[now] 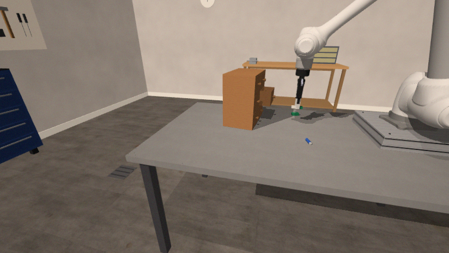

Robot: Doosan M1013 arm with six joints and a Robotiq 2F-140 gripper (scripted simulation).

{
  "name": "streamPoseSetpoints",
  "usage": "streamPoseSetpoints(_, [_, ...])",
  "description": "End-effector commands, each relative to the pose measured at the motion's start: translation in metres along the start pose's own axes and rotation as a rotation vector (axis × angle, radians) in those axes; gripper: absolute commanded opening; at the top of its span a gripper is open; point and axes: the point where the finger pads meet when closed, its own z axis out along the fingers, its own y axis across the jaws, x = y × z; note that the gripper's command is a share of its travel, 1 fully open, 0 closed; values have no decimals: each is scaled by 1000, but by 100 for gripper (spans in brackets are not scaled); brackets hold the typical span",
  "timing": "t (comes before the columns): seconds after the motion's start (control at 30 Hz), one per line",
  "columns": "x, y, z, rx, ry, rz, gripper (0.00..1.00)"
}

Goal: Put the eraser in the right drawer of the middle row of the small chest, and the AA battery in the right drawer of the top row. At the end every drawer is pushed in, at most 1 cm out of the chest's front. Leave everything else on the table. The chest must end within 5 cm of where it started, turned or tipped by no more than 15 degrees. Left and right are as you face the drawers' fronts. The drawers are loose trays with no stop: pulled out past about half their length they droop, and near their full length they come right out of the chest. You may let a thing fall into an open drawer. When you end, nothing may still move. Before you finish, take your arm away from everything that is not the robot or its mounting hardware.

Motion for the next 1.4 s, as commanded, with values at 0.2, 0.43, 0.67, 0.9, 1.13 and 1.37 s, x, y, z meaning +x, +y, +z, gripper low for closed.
streamPoseSetpoints(0.2, [21, -14, 0, -3, -1, 86, 11])
streamPoseSetpoints(0.43, [21, -14, -6, -3, -1, 86, 11])
streamPoseSetpoints(0.67, [21, -14, -19, -3, -1, 86, 11])
streamPoseSetpoints(0.9, [21, -14, -49, -3, -1, 86, 11])
streamPoseSetpoints(1.13, [22, -14, -75, -3, -1, 86, 11])
streamPoseSetpoints(1.37, [22, -14, -109, -3, -1, 86, 11])
